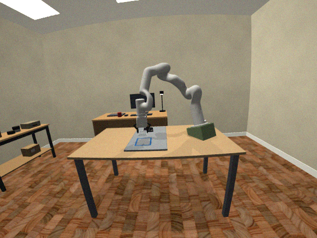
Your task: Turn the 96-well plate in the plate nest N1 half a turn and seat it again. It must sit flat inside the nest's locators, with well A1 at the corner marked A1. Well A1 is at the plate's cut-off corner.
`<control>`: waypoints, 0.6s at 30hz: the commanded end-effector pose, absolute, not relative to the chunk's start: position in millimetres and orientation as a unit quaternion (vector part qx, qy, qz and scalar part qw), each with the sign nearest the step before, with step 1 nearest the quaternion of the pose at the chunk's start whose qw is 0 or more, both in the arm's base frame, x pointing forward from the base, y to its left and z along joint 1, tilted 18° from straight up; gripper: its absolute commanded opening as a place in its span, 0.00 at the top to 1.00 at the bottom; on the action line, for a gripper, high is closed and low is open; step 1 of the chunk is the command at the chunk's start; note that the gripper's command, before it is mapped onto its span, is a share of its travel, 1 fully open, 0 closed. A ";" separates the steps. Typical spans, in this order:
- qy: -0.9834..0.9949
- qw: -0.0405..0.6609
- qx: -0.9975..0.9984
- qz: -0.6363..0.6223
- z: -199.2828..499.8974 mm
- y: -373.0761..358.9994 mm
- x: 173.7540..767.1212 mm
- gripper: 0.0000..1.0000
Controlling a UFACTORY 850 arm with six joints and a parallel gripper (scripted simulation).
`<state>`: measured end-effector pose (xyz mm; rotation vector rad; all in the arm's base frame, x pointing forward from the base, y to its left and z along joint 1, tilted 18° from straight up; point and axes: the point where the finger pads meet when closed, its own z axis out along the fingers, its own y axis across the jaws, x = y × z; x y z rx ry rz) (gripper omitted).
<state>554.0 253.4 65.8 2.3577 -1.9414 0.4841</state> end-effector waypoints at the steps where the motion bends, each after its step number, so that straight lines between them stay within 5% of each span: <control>1: -0.628 0.024 0.762 0.157 66.8 254.0 554.6 1.00; 18: -0.767 -0.008 0.622 0.158 78.3 215.8 558.2 1.00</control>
